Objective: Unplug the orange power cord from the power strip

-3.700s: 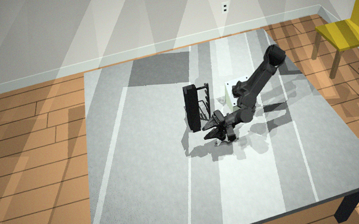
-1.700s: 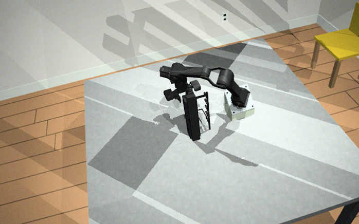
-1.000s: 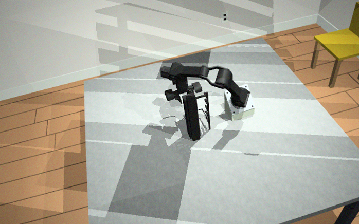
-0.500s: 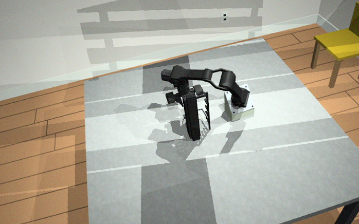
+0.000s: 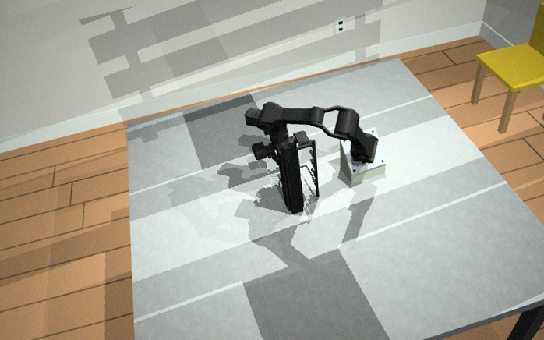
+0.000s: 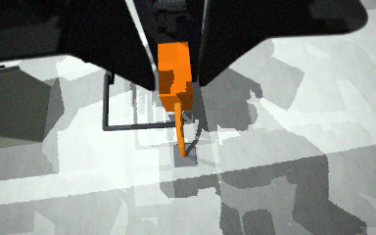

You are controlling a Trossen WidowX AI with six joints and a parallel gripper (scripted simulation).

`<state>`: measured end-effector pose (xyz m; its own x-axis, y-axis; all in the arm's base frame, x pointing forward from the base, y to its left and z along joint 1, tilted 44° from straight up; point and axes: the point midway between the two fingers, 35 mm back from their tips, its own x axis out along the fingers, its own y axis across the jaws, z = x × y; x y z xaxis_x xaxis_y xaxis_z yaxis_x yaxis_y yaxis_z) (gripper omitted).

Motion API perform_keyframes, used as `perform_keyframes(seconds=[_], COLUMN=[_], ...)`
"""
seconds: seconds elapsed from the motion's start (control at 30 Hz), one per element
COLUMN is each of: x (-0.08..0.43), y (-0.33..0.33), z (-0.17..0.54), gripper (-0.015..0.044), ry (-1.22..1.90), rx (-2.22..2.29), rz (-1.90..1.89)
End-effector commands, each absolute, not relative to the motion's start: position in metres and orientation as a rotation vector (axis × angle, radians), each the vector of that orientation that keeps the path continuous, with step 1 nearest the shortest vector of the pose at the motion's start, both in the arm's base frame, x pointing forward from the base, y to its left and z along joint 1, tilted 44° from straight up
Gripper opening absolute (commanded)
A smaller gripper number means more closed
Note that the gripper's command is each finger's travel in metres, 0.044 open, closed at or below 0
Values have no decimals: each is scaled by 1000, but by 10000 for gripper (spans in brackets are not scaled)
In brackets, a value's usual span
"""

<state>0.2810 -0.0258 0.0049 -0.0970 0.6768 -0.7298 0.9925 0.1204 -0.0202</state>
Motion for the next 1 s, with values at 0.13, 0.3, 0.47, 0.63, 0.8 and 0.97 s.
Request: perform_keyframes(seconds=[0.13, 0.3, 0.47, 0.63, 0.8, 0.97], x=[279, 280, 280, 280, 281, 282], y=[-18, -20, -20, -20, -23, -29], z=[-1, 0, 0, 0, -2, -7], gripper=[160, 108, 35, 2, 0, 0], ry=[1844, 1839, 1839, 1839, 1839, 1838], rx=[1617, 1612, 1612, 1612, 1612, 1612], rz=[-725, -721, -721, -721, -721, -723])
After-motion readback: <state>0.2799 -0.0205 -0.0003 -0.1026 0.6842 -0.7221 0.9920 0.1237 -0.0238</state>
